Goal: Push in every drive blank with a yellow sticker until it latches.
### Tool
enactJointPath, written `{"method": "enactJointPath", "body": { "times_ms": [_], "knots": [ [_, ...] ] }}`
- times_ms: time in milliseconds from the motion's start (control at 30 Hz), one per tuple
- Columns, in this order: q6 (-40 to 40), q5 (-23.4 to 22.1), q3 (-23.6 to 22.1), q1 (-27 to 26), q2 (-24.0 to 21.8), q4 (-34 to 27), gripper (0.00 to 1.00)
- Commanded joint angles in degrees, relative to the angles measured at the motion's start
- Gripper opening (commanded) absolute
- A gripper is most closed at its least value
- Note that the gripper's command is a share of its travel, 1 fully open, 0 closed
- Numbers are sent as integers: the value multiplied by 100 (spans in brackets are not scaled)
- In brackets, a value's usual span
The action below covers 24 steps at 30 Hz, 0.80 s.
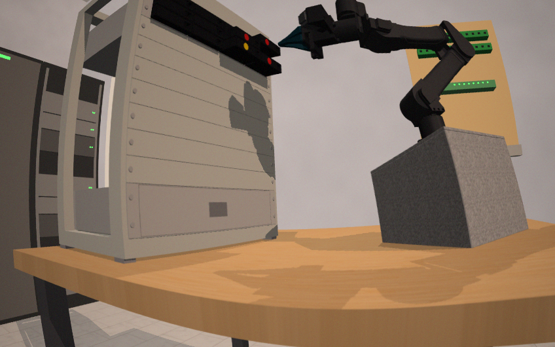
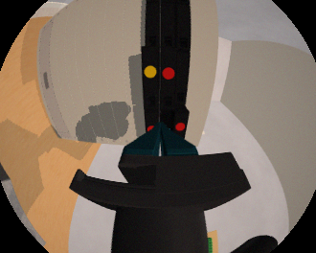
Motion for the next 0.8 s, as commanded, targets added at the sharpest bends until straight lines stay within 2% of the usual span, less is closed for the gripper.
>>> {"method": "enactJointPath", "body": {
  "times_ms": [0,267,333,367,567,767],
  "knots": [
    [-152,677,-188,485,180,427,0],
    [-456,1817,-487,1669,821,1551,0],
    [-456,1817,-487,1669,821,1551,0],
    [-537,1968,-524,1785,968,1816,0],
    [-733,2280,-607,2088,1328,2432,0],
    [-817,2313,-479,2031,1363,2658,0]
  ]
}}
